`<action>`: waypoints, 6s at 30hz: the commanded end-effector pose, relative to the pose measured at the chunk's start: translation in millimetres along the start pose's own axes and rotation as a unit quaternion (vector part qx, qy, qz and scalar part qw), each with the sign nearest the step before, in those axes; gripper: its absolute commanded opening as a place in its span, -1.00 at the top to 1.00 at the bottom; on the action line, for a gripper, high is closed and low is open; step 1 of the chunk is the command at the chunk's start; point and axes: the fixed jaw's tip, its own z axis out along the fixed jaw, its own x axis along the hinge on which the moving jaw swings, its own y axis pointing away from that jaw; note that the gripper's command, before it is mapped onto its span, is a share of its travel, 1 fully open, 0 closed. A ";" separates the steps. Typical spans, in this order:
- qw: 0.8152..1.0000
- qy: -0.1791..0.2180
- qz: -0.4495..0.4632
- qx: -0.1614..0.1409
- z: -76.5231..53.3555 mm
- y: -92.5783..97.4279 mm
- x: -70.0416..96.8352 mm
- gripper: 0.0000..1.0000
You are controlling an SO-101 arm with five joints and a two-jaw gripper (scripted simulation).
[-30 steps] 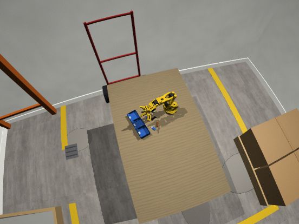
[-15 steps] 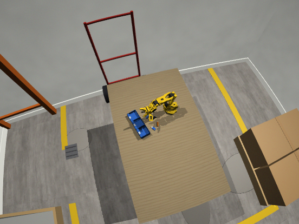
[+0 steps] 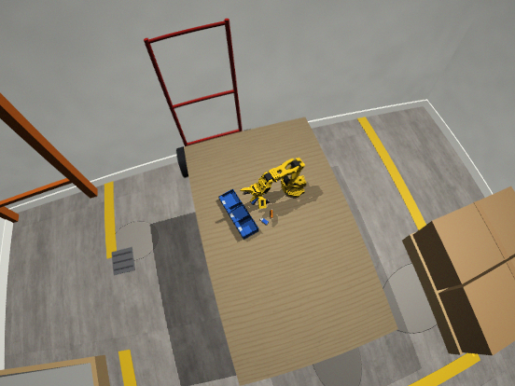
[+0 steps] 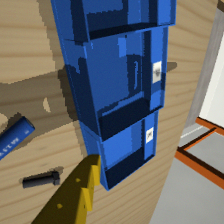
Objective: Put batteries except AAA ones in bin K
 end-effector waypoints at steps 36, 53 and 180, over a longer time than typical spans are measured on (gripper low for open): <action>0.996 0.003 -0.008 -0.085 -11.0 27.7 1.5 -1.00; 0.994 0.005 0.003 -0.107 -13.5 34.9 1.7 -1.00; 0.631 0.098 0.769 0.033 50.1 -59.8 88.1 0.87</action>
